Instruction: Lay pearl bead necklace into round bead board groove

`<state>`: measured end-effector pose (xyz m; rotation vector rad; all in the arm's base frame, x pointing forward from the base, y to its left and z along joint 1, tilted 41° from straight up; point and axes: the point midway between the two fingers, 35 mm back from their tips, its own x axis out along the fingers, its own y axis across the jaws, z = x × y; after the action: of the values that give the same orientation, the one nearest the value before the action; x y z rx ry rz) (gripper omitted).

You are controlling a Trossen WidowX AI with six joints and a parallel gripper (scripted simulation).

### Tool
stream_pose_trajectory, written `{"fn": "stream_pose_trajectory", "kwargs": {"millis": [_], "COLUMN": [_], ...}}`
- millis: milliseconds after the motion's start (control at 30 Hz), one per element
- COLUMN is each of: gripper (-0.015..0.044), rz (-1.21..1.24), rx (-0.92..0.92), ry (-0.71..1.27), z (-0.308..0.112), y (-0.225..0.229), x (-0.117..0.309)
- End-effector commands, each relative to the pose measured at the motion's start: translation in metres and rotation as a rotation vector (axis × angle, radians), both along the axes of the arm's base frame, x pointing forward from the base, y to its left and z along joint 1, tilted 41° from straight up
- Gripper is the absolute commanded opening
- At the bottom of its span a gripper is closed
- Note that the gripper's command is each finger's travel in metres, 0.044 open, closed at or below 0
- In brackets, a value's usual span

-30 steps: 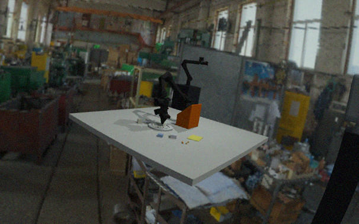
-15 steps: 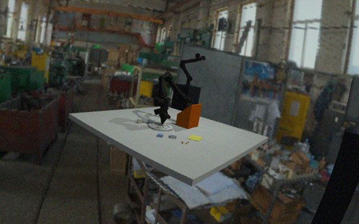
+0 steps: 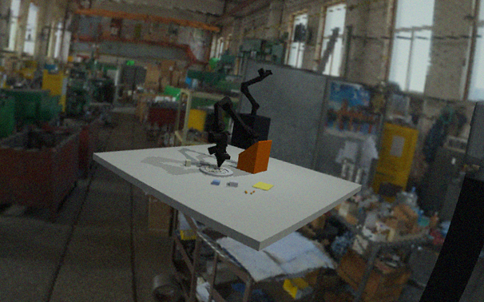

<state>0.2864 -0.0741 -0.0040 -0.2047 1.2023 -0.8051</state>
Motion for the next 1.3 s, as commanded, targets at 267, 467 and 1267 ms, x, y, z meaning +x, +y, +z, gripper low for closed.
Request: {"fn": "stream_pose_trajectory", "kwargs": {"millis": [267, 467, 1267], "gripper": [0.0, 0.0, 0.0], "rz": [0.001, 0.001, 0.001], "rx": [0.001, 0.0, 0.0], "ry": [-0.006, -0.006, -0.006], "z": [0.002, -0.002, -0.004], "y": [0.001, -0.003, -0.005], "x": [-0.011, -0.011, -0.01]}}
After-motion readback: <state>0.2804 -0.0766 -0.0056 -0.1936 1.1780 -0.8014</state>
